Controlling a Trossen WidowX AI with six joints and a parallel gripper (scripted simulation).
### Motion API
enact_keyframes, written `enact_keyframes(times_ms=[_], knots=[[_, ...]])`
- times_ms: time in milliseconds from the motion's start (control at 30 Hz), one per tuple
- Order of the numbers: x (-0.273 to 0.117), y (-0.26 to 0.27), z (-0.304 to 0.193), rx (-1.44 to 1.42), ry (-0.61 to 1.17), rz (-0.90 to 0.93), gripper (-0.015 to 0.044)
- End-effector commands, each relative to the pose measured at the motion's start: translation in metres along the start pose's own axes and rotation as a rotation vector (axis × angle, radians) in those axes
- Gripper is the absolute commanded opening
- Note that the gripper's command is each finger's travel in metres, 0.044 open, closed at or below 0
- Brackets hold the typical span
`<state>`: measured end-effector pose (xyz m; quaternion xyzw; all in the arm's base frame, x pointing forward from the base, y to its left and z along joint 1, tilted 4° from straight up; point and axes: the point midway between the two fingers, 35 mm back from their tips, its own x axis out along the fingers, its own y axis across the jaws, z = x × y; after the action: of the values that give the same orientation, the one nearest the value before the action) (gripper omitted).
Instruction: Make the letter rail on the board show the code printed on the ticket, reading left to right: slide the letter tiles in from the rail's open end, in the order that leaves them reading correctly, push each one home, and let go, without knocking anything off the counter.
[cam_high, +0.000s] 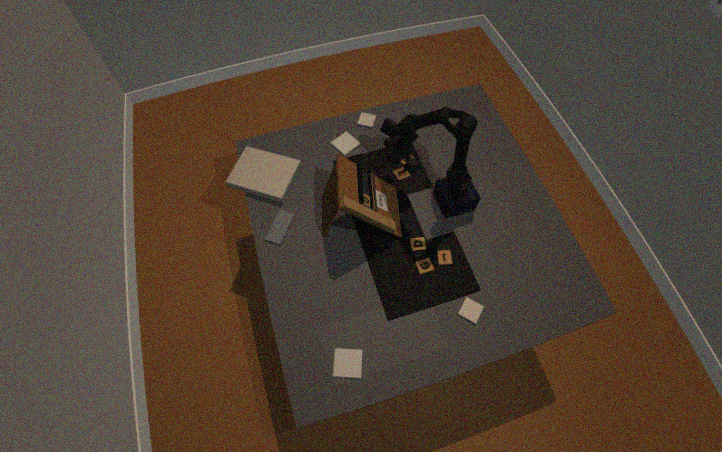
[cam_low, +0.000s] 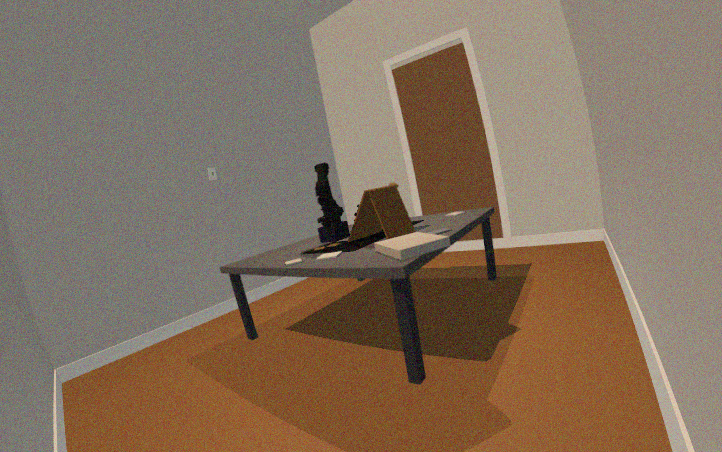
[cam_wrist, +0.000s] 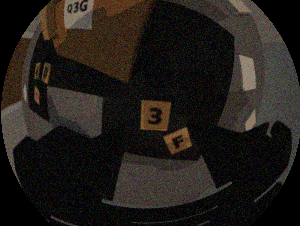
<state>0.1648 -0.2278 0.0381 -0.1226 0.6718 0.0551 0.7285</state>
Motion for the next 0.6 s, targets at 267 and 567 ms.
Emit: enact_keyframes(times_ms=[267,567], knots=[[0.021,0.002,-0.017,0.124,0.062,0.002,0.034],[0.043,0.002,-0.018,0.124,0.062,0.002,0.034]])
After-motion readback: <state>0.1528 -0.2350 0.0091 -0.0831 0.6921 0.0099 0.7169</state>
